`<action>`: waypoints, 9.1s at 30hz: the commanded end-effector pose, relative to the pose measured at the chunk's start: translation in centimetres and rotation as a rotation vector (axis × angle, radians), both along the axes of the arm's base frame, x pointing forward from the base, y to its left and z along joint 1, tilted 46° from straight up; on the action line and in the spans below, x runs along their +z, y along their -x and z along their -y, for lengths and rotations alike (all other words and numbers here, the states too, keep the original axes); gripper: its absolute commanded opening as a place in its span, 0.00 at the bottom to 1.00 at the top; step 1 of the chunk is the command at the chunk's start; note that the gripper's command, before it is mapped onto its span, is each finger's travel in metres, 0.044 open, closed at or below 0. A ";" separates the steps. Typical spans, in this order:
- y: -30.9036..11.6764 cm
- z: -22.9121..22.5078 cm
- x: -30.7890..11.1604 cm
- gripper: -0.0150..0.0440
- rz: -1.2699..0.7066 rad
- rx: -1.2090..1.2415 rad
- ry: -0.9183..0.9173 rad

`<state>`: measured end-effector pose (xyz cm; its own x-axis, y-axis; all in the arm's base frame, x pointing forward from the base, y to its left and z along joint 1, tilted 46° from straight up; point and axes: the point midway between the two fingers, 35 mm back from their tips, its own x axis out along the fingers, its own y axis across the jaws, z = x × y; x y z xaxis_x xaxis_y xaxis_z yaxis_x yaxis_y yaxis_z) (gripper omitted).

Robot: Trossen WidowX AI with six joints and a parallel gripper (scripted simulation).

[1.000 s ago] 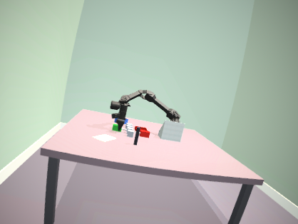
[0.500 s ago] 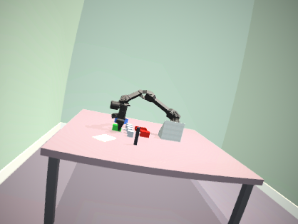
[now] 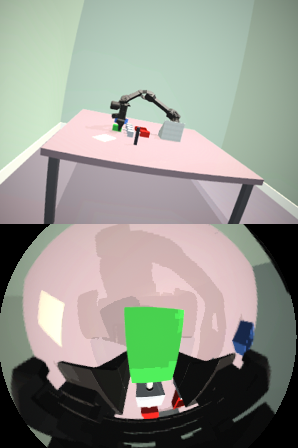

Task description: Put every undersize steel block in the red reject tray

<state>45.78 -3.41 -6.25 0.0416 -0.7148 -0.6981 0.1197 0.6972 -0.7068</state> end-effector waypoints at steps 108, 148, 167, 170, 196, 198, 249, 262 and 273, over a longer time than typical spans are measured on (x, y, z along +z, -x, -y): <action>3.0 -0.4 -0.1 0.25 0.003 0.005 0.002; 1.2 -0.2 0.1 0.25 0.005 0.005 0.002; 0.5 -0.2 0.2 0.25 0.005 0.005 0.002; 0.4 -0.2 0.2 0.25 0.005 0.005 0.002; -0.6 -0.2 0.3 0.25 0.006 0.005 0.002; -0.7 -0.2 0.3 0.25 0.006 0.005 0.002; 0.0 -9.7 0.3 0.25 0.043 -0.062 -0.008; 0.1 -9.5 -1.4 0.25 0.050 -0.067 -0.008; -0.5 -7.2 -3.0 0.25 0.051 -0.067 -0.007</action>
<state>46.18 4.15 -8.83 0.0251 -0.7095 -0.7043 0.2090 0.6926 -0.6903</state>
